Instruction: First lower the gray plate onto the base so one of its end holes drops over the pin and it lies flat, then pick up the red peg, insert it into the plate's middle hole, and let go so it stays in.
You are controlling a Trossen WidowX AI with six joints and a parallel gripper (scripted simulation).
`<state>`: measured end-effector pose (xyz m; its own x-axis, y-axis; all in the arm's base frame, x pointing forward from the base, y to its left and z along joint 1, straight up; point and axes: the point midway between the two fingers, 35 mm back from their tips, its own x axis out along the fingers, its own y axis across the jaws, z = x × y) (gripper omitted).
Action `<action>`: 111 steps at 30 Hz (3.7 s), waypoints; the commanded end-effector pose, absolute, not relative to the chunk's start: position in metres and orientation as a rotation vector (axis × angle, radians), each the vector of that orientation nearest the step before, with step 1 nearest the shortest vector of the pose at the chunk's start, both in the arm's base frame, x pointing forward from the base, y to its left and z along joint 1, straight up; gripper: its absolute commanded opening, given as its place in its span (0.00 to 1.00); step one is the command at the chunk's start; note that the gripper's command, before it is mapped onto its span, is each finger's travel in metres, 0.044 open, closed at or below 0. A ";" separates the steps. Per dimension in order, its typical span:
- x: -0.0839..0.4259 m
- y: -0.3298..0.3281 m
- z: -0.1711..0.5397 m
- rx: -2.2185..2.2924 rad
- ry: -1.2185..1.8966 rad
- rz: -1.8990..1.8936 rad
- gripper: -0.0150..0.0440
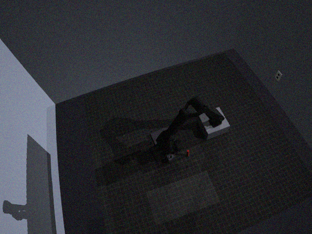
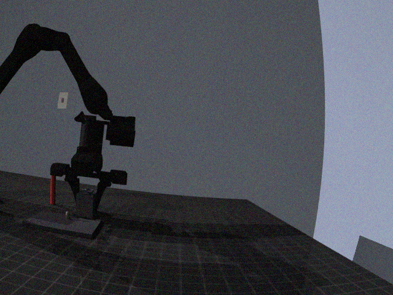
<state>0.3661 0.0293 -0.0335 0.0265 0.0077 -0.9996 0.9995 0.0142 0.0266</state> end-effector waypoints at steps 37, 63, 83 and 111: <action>0.373 0.034 0.090 1.223 1.194 -1.167 0.25; 0.369 -0.013 0.074 1.235 1.190 -1.189 0.25; 0.357 -0.068 0.042 1.231 1.182 -1.191 0.25; 0.338 -0.111 0.017 1.227 1.176 -1.194 0.25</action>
